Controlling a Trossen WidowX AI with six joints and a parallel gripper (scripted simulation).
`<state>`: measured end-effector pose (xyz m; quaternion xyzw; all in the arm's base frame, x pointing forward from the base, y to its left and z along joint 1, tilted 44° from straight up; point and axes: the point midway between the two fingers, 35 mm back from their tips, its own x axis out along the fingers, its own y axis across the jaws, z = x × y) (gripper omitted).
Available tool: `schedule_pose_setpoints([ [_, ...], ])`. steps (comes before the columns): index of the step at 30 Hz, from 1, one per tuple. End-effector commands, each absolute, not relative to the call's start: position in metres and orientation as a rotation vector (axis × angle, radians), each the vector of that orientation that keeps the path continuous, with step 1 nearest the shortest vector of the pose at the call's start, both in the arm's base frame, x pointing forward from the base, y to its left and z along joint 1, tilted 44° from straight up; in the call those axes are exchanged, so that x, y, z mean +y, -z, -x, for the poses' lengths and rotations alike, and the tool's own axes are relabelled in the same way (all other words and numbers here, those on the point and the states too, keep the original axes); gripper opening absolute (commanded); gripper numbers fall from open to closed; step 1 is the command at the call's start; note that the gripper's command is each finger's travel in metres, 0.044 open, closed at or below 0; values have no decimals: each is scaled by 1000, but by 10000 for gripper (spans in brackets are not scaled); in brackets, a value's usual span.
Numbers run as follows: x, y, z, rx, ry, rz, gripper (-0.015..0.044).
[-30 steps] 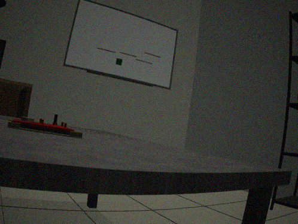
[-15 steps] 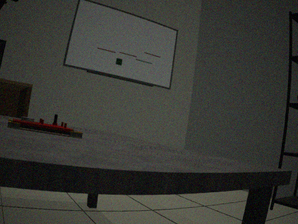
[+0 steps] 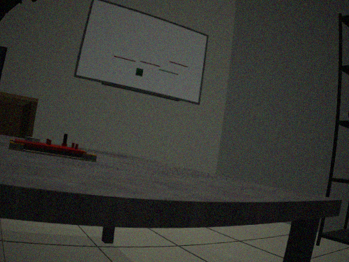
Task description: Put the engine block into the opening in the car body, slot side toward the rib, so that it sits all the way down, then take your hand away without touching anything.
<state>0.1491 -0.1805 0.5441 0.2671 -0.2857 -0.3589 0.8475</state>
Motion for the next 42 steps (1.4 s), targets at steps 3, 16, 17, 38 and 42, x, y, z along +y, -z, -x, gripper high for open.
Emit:
schedule_pose_setpoints([
  [3, -188, -507, -190, -478, 677, -739, 440],
  [16, -180, -432, -259, -217, 555, -1084, 440],
  [17, -178, -426, -264, -196, 548, -1110, 440],
  [38, -110, -298, -331, 320, 492, -1614, 440],
  [42, -92, -275, -336, 429, 503, -1698, 440],
])
